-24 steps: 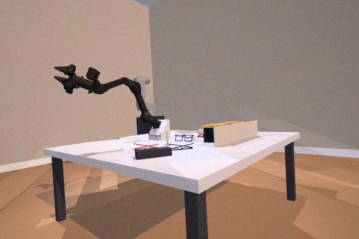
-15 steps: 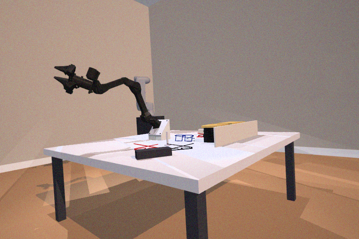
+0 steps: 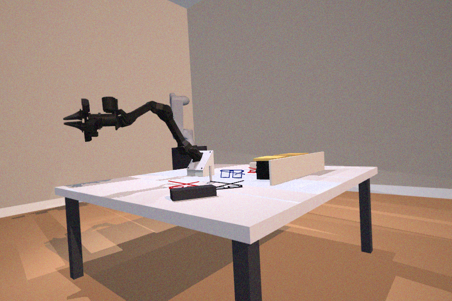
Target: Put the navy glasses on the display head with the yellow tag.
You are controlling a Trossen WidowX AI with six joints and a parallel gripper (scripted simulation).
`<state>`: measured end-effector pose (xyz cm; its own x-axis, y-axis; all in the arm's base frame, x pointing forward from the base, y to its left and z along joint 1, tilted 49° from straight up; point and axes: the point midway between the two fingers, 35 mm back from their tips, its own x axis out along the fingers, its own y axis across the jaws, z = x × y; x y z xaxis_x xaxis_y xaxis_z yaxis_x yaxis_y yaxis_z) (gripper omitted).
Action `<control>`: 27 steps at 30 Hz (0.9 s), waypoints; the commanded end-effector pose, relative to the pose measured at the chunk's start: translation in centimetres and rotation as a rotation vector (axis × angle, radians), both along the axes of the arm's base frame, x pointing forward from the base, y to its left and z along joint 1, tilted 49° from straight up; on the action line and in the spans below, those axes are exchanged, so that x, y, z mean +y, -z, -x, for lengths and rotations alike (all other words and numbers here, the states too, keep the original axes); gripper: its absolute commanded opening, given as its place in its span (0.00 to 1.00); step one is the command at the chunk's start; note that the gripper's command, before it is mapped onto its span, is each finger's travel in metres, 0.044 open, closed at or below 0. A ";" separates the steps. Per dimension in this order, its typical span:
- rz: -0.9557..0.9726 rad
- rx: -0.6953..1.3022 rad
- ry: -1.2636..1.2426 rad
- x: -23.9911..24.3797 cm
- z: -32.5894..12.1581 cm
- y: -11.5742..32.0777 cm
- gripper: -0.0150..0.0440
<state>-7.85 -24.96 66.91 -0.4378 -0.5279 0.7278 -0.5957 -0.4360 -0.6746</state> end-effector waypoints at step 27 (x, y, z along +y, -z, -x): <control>-0.786 -1.048 -0.815 -13.5 -28.7 28.4 0.25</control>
